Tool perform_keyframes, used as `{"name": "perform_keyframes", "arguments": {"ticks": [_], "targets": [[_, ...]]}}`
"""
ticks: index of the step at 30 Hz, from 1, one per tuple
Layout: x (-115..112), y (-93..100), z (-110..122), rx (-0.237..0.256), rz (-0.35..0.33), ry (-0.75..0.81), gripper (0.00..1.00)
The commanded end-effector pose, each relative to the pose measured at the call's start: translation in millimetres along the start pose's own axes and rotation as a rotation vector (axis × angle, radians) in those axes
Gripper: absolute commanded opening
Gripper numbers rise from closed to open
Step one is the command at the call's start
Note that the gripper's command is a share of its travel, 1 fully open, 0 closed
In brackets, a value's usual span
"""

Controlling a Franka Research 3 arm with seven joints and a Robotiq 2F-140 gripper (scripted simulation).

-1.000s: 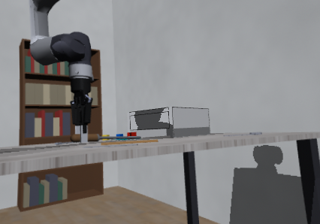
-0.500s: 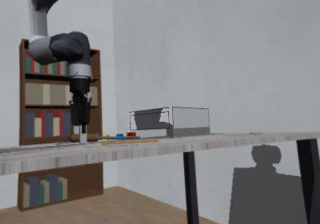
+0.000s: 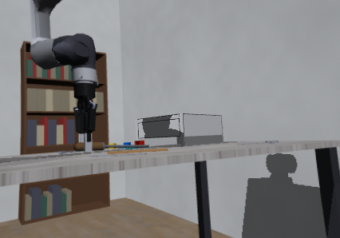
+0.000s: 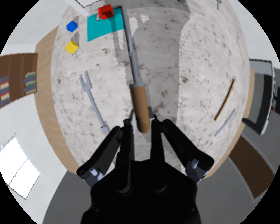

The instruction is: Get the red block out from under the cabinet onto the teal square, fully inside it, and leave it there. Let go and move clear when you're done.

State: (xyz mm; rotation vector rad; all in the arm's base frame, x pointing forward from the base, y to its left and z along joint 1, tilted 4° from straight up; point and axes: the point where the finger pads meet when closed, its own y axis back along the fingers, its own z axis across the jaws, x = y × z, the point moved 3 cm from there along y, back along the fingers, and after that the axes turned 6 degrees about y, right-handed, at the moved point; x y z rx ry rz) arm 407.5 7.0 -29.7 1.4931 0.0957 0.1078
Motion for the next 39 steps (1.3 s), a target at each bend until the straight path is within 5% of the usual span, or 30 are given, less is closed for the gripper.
{"name": "perform_keyframes", "arguments": {"ticks": [1, 39], "targets": [[1.3, 1.4, -0.7, 0.000, 0.006, -0.003, 0.00], [-0.4, 1.4, -3.7, 0.000, 0.006, -0.002, 0.00]]}}
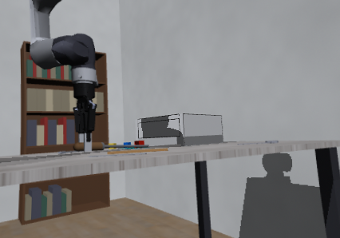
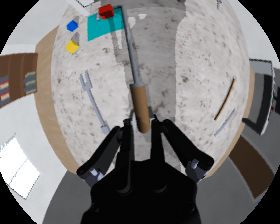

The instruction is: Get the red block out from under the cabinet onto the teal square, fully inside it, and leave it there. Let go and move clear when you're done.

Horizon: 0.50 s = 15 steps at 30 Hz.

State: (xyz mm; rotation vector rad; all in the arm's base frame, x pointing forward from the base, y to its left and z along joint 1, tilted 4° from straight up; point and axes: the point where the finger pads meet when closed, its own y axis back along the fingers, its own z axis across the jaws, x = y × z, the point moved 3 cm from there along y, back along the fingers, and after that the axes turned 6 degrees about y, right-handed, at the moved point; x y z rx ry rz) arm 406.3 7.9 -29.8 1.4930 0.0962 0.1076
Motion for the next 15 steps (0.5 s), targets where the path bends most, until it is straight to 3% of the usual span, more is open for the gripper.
{"name": "perform_keyframes", "arguments": {"ticks": [1, 15], "targets": [[0, 1.4, -4, 0.000, 0.007, -0.002, 0.00], [-11, 1.3, -23, 0.000, 0.007, 0.004, 0.00]]}}
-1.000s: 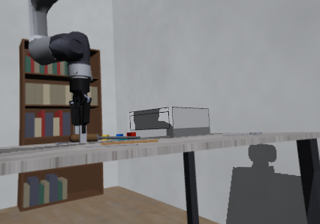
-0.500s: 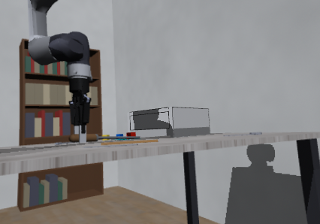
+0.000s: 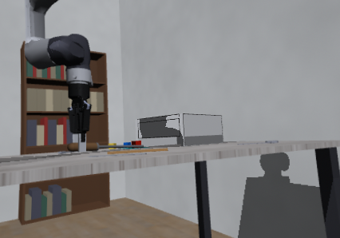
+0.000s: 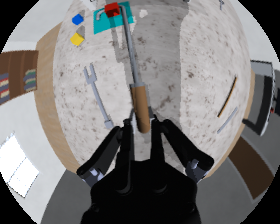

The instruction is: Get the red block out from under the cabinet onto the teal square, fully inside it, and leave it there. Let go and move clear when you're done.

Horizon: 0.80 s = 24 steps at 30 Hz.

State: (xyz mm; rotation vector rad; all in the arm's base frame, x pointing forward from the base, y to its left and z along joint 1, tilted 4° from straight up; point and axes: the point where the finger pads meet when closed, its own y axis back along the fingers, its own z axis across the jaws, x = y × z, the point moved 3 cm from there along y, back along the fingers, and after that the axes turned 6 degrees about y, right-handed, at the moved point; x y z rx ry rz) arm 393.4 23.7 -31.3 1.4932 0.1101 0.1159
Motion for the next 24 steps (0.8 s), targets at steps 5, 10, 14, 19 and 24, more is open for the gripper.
{"name": "perform_keyframes", "arguments": {"ticks": [5, 10, 14, 19, 24], "targets": [[-3.7, 1.4, -11.9, -0.001, 0.010, -0.008, 0.00], [-4.8, 1.4, -13.9, -0.001, 0.010, -0.008, 0.00], [-5.2, 1.4, -14.7, -0.001, 0.010, -0.008, 0.00], [-5.2, 1.4, -14.7, -0.001, 0.010, -0.008, 0.00], [-5.2, 1.4, -14.7, -0.001, 0.010, -0.008, 0.00]]}}
